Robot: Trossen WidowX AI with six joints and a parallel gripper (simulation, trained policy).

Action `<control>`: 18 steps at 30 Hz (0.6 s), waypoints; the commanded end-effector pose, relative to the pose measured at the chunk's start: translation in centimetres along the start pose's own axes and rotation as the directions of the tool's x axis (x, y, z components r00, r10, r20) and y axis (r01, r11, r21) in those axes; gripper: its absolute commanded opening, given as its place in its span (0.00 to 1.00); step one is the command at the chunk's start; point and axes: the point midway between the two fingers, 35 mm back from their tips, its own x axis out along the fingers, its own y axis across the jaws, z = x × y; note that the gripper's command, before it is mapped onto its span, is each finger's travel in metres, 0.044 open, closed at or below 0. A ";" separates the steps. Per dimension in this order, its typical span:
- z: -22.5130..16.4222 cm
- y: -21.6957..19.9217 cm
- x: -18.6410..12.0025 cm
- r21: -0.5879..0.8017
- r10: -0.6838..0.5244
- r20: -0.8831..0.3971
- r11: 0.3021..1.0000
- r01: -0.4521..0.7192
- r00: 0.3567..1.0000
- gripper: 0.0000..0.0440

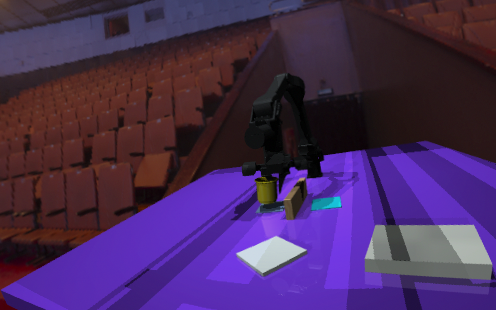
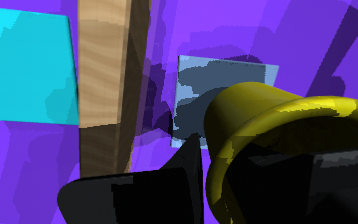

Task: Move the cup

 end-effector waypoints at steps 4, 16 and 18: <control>0.5 0.1 -1.5 -0.022 0.002 0.024 1.000 -0.001 1.000 0.03; 2.5 1.3 -4.3 -0.049 -0.006 0.077 0.999 0.010 0.997 0.06; 2.9 1.6 -4.7 -0.055 -0.008 0.086 0.998 0.013 0.996 0.06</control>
